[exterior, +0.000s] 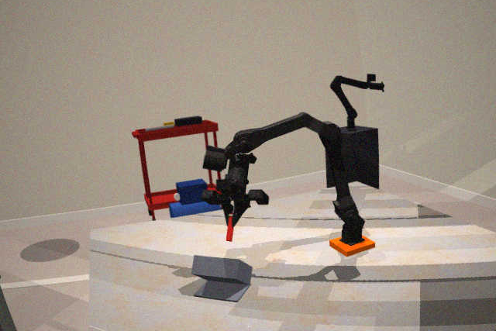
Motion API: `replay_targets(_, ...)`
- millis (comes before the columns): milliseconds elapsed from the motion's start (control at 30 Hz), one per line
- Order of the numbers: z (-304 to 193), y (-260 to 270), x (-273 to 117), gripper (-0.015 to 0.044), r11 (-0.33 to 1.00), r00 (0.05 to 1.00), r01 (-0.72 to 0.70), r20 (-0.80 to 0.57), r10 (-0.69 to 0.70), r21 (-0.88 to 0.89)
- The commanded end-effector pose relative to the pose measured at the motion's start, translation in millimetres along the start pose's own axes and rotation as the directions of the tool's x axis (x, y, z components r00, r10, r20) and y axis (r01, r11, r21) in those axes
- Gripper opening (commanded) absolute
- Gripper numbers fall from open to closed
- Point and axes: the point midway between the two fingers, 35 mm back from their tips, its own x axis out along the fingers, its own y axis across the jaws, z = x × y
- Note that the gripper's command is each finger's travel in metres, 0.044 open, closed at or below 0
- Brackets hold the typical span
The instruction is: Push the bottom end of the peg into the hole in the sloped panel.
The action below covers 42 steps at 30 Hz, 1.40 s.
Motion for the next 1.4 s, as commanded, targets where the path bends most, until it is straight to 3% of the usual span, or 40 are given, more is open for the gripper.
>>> replay_targets(0, 1, 0, 9, 0.0, 1.0, 1.0, -0.004, 0.011, 0.004, -0.021)
replay_targets(1367, 1, -6, 51, 0.0, 0.998, 0.999, 0.007, 0.043, -0.005, -0.067)
